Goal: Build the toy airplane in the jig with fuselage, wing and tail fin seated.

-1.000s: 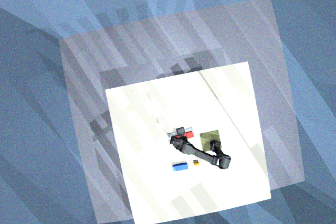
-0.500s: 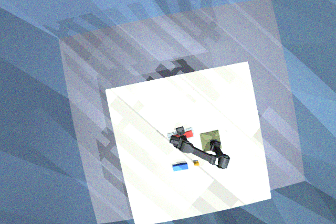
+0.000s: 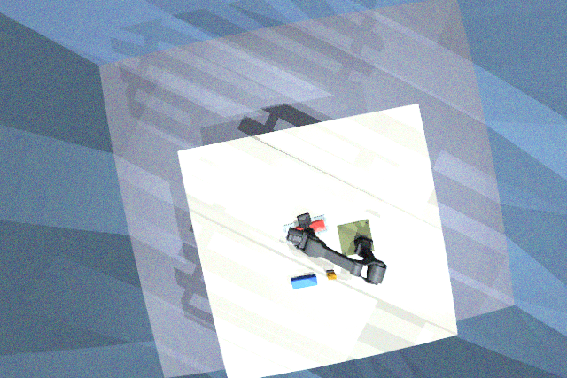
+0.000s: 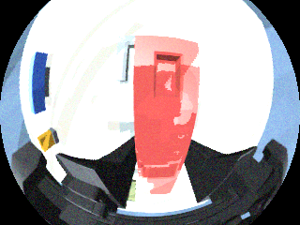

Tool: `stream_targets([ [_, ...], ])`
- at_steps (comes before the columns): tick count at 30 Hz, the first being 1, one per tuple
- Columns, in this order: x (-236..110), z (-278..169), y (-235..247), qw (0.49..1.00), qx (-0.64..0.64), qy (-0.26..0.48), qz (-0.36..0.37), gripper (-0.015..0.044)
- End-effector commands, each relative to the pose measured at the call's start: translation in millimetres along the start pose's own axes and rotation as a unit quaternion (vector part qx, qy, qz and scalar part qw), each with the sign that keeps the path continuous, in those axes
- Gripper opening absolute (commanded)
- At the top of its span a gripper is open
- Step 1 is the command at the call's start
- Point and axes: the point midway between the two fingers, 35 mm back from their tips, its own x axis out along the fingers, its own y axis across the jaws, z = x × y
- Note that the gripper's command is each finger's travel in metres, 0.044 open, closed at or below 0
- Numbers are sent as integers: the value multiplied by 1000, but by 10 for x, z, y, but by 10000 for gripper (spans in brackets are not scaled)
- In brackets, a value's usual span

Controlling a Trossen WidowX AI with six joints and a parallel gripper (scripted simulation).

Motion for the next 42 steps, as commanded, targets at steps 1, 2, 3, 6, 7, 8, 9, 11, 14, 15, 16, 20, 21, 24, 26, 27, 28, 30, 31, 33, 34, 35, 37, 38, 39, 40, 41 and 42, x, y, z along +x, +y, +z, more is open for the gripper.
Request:
stream_targets([
  [1,-2,0,0,1000,0,0,0,161],
  [2,-2,0,0,1000,0,0,0,135],
  [3,-2,0,0,1000,0,0,0,109],
  [6,-2,0,0,1000,0,0,0,30],
  [7,-2,0,0,1000,0,0,0,56],
  [8,-2,0,0,1000,0,0,0,83],
  [9,-2,0,0,1000,0,0,0,109],
  [11,-2,0,0,1000,0,0,0,161],
  [14,-2,0,0,1000,0,0,0,240],
  [15,-2,0,0,1000,0,0,0,266],
  [16,-2,0,0,1000,0,0,0,293],
  [20,-2,0,0,1000,0,0,0,398],
  [21,-2,0,0,1000,0,0,0,424],
  [24,-2,0,0,1000,0,0,0,440],
  [26,-2,0,0,1000,0,0,0,440],
  [27,-2,0,0,1000,0,0,0,440],
  [28,-2,0,0,1000,0,0,0,440],
  [30,-2,0,0,1000,0,0,0,440],
  [31,-22,4,-3,1000,0,0,0,440],
  [33,-186,26,-19,1000,0,-1,0,440],
  [34,-321,38,-28,1000,0,-1,0,440],
  [35,-459,43,-33,1000,0,-1,0,440],
  [37,-737,35,-30,1000,0,-2,1,440],
  [38,-874,22,-23,1000,0,-2,1,440],
  [39,-981,7,-14,1000,0,-3,1,440],
  [40,-1044,-3,-7,1000,0,-3,1,440],
  [41,-1059,14,-25,1000,0,-3,1,440],
  [42,-1066,22,-32,1000,0,-3,1,440],
])
